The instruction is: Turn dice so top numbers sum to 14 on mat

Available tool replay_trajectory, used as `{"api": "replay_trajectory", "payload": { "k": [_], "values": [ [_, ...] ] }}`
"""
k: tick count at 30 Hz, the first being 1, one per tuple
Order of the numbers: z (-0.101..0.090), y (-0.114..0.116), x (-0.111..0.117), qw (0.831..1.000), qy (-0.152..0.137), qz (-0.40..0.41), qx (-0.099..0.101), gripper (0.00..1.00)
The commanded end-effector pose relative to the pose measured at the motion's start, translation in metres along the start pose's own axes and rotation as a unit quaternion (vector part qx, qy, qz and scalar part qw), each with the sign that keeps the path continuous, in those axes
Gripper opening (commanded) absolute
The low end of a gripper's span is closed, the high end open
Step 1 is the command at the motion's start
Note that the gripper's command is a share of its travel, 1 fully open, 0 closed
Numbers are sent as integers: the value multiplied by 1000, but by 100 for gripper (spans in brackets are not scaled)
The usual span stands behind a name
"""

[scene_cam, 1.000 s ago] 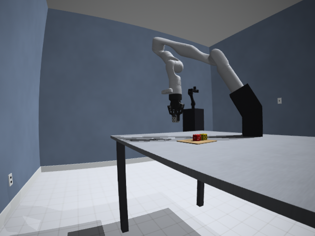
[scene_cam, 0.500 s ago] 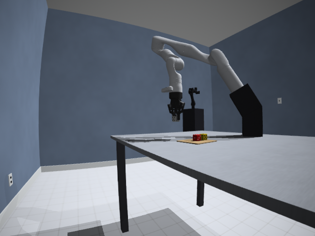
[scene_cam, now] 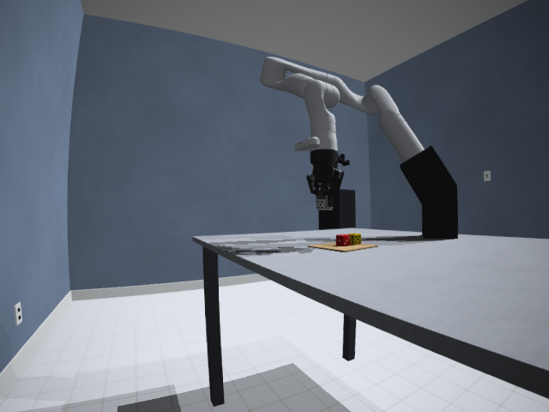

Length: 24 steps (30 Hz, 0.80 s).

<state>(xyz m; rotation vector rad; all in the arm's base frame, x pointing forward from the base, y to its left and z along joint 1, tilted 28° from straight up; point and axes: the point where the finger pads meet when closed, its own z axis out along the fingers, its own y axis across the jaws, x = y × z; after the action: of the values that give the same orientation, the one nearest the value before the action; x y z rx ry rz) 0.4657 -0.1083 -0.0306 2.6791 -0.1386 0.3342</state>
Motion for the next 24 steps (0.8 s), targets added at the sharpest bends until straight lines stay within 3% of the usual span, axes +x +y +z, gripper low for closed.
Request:
{"api": "replay_trajectory", "payload": {
  "k": [1,15,24],
  "values": [
    [0,-20,-1,1000,-3,-6,2,26],
    [1,-20,-1,1000,-3,-6,2,26],
    [15,-20,-1,1000,-3,-6,2,26]
  ]
}}
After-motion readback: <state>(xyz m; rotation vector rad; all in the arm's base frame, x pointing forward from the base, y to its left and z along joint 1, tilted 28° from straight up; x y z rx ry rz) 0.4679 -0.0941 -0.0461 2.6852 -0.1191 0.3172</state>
